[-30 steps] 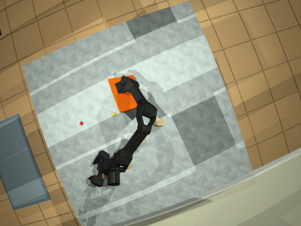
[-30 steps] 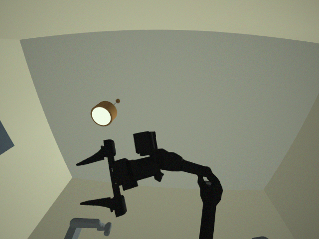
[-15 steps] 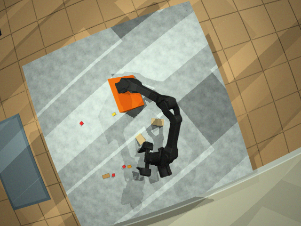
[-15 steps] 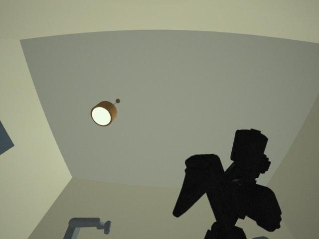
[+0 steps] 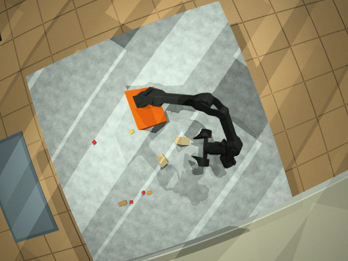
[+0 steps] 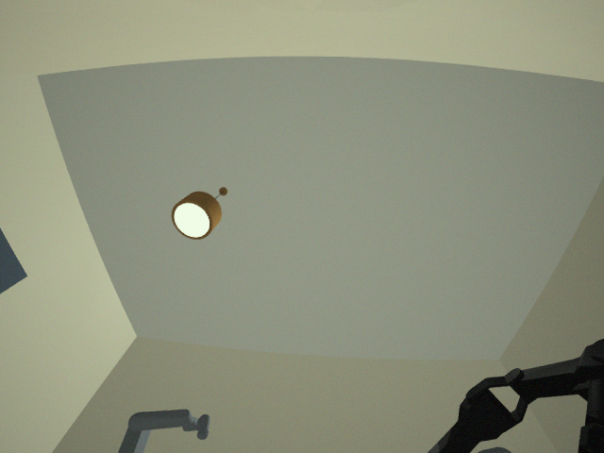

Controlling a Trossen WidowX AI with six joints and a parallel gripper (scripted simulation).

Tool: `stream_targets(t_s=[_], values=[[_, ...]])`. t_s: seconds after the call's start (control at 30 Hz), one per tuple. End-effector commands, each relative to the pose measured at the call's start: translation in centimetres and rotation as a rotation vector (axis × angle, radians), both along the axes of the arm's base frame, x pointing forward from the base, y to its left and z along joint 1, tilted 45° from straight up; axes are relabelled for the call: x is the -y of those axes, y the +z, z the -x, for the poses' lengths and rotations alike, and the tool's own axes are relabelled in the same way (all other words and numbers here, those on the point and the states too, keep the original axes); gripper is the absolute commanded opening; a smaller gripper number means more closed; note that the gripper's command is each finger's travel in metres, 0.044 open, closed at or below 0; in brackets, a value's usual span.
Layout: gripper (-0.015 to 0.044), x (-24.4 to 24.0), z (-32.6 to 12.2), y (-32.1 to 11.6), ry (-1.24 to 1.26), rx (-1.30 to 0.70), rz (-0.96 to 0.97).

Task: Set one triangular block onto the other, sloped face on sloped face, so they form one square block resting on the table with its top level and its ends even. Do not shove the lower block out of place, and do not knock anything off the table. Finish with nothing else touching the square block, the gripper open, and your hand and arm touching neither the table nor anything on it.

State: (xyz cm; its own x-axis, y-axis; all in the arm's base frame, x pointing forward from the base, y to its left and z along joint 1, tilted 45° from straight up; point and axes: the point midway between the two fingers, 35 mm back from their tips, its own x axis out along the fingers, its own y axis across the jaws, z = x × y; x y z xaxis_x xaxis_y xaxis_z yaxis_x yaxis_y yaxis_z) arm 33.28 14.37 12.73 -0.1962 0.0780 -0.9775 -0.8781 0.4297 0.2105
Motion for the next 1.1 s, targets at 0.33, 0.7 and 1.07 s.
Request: stream_targets(t_s=[0.33,0.7,1.07], values=[[0.0440,-2.0,2.6,-3.0,0.044,-0.061,-0.011],[0.0440,-2.5,4.5,-7.9,0.089,-0.098,-0.023],[0.0387,-2.4,4.3,-7.8,0.085,-0.096,-0.018]])
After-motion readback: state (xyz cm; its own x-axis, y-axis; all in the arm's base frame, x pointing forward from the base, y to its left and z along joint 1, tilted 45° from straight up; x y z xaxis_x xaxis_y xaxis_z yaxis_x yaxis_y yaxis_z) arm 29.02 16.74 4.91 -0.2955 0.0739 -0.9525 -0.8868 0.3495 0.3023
